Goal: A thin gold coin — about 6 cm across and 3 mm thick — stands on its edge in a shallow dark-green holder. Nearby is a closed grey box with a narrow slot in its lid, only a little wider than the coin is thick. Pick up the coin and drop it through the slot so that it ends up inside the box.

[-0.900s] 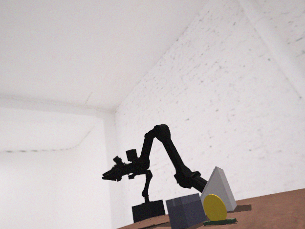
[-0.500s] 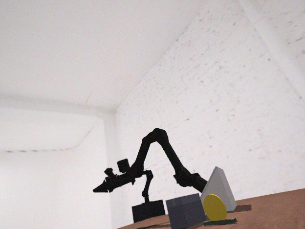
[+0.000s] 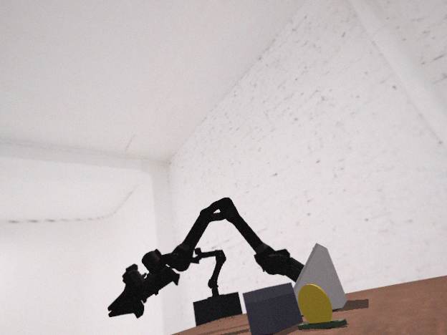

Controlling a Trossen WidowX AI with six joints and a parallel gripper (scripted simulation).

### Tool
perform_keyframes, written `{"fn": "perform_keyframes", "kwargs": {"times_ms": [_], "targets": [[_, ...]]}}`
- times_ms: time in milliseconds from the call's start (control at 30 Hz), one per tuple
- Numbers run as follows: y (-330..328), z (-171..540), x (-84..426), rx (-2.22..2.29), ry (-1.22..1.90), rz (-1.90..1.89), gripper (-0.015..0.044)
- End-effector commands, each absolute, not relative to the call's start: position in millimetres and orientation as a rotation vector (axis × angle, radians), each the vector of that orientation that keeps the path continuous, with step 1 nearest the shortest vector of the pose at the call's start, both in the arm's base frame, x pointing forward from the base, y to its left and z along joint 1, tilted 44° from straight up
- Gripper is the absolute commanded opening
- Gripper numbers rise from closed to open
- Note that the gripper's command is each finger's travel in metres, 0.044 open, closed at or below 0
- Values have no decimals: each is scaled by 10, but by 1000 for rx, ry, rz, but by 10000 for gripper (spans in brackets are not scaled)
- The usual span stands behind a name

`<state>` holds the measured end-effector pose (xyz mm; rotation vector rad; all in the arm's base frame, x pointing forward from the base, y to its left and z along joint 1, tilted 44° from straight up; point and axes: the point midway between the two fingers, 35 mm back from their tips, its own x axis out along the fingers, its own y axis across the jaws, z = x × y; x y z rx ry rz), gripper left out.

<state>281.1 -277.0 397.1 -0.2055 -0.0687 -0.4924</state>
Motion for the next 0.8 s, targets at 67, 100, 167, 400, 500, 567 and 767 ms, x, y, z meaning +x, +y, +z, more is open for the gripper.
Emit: {"fn": "perform_keyframes", "kwargs": {"times_ms": [67,100,167,400,500,567,767], "targets": [[-2513,3431,3456,-107,124,-400,161],[-2419,3326,3569,-86,161,-373,161],[-2208,3113,3777,-49,237,-318,161],[-1647,2570,4178,-14,448,-203,161],[-1296,2213,4348,-42,597,-147,161],[-1034,1970,4422,-78,701,-106,161],[-197,1321,4437,-241,994,26,161]]}}
